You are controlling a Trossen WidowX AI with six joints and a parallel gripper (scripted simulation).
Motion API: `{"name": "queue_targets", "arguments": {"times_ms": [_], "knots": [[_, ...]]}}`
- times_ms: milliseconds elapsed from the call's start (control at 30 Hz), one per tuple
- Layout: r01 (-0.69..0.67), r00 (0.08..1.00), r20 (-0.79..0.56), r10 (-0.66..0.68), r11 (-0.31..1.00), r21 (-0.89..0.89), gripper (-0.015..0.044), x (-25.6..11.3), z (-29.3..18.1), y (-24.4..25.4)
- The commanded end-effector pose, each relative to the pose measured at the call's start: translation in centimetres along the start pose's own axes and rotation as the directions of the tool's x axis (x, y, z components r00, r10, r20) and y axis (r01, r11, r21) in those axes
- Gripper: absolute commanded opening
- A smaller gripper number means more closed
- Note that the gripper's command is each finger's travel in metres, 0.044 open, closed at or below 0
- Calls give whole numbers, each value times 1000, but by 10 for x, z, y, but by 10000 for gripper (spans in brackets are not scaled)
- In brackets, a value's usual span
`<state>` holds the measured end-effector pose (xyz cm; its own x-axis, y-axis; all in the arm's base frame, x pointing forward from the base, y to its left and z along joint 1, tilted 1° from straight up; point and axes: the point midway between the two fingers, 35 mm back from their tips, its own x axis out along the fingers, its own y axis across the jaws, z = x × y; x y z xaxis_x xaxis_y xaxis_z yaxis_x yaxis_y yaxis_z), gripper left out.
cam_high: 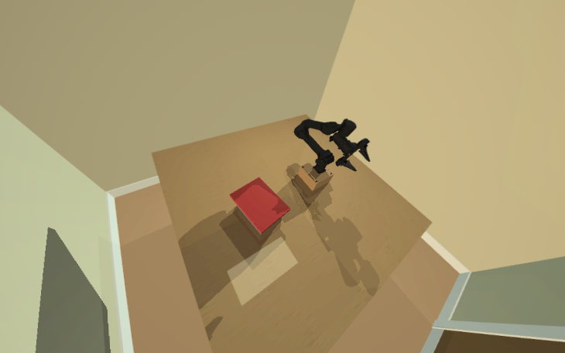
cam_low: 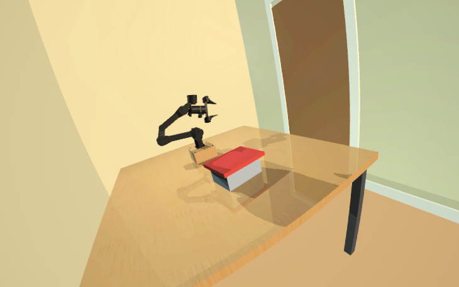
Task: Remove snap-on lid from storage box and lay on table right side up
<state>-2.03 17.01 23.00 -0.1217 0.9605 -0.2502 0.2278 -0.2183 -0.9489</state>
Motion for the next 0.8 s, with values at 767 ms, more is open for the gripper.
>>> {"name": "queue_targets", "arguments": {"times_ms": [767], "knots": [[685, 712, -572, 408, -224, 693, 235, -2, -173, 62]]}}
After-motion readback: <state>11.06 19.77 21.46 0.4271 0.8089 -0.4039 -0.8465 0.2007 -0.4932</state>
